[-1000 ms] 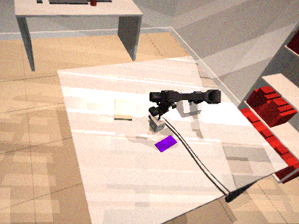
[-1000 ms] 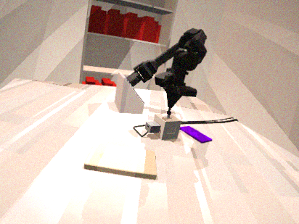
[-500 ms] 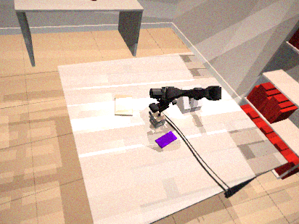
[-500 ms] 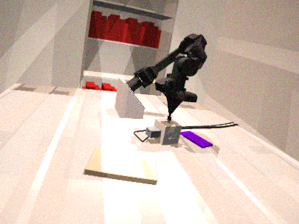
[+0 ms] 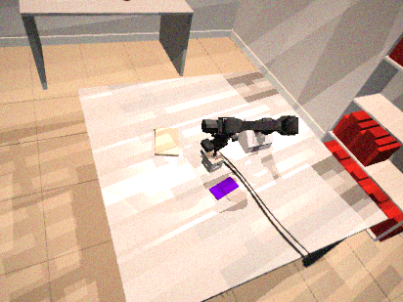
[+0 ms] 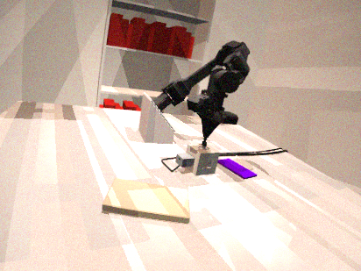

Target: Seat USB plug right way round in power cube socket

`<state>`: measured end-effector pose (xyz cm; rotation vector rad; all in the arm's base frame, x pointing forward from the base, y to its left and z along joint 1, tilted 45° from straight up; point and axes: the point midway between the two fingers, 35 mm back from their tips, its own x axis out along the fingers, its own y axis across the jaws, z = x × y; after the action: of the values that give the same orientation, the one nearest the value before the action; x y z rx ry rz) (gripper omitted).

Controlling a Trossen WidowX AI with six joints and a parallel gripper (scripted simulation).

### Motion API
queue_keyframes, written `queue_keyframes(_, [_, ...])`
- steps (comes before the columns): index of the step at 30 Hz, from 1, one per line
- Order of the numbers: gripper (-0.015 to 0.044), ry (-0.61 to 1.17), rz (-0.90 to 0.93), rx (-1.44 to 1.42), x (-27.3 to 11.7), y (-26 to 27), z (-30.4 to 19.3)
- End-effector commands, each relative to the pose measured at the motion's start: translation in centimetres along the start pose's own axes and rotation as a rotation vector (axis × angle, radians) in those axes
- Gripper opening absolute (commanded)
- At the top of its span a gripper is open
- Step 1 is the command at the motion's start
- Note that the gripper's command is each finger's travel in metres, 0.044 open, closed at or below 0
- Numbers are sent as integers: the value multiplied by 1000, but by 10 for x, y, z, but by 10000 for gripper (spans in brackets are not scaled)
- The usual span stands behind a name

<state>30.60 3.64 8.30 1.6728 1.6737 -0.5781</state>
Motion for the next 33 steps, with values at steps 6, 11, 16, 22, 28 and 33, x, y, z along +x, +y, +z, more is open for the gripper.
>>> queue_keyframes(6, [0, -3, 0, 4, 1, 0, 0])
queue_keyframes(11, [0, -2, 0, 4, 2, 0, 0])
queue_keyframes(16, [0, -2, 0, 4, 2, 0, 0])
queue_keyframes(22, [0, -2, 0, 4, 3, 0, 0])
queue_keyframes(28, [0, -2, 0, 4, 4, 0, 0])
queue_keyframes(33, [0, -2, 0, 4, 4, 0, 0])
